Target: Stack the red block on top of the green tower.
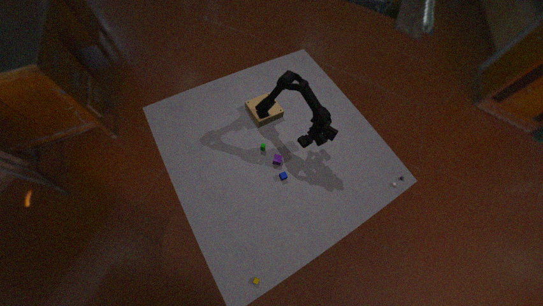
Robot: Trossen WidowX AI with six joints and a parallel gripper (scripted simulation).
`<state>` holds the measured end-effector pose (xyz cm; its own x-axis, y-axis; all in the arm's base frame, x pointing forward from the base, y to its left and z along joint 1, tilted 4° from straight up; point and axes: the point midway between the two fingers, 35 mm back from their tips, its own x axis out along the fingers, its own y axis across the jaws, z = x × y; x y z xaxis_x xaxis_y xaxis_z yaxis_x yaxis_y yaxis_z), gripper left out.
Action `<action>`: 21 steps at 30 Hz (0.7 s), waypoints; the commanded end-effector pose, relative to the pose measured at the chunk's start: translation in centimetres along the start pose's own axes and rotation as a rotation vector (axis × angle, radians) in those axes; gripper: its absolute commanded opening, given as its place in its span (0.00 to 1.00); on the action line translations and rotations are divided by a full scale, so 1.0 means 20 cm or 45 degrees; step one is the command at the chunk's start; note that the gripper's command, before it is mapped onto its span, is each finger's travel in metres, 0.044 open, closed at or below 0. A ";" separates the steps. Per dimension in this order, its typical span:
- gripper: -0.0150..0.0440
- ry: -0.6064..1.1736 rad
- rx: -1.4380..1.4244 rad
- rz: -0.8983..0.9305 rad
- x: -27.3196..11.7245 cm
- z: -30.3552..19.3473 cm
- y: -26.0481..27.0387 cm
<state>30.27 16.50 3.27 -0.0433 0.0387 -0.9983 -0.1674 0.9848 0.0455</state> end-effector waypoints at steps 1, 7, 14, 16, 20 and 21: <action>0.25 -0.004 -0.007 0.003 -0.11 0.00 0.00; 0.25 -0.004 -0.007 0.003 -0.27 0.00 0.00; 0.25 -0.004 -0.007 0.003 -0.29 0.01 0.00; 0.25 -0.005 -0.007 0.002 -0.29 0.01 -0.02; 0.25 -0.007 -0.006 -0.001 -0.30 -0.01 -0.14; 0.25 -0.007 -0.006 -0.002 -0.30 -0.01 -0.17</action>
<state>30.85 14.36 9.10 -0.0357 0.0413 -0.9985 -0.1752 0.9834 0.0469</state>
